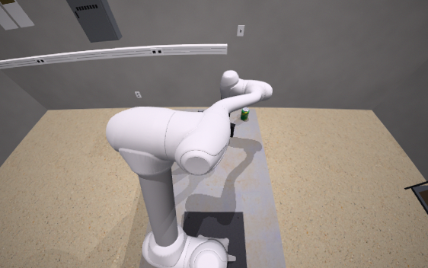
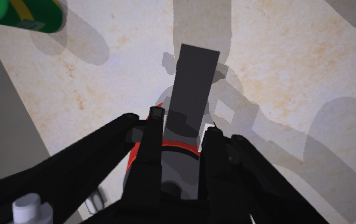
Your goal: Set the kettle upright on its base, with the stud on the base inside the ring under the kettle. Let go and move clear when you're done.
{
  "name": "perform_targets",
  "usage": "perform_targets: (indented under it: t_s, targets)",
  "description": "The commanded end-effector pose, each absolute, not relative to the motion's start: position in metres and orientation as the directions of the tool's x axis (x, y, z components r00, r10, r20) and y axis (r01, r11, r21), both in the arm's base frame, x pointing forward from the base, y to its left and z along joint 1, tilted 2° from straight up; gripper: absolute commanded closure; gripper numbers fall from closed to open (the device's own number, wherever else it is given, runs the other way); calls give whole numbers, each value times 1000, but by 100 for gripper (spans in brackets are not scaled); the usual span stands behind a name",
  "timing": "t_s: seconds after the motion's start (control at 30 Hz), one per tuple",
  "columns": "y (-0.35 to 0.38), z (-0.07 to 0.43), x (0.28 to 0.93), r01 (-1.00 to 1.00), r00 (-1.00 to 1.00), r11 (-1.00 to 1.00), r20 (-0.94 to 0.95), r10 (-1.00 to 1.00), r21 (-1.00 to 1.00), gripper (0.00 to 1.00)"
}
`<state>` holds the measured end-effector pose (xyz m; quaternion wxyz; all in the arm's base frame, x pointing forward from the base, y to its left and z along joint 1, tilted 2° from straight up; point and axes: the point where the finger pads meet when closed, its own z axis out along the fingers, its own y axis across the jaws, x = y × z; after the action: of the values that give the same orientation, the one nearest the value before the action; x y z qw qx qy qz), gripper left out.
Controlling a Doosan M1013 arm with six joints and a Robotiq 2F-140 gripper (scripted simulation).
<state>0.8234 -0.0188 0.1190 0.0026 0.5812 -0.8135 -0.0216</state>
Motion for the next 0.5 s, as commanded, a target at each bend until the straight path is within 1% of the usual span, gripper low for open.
perform_targets:
  t_s: [0.0, 0.47]
  targets:
    - [-4, 121, 822, -946, -324, 324, -21, -946, 36, 90]
    - [39, 122, 818, -946, -324, 324, -21, -946, 36, 90]
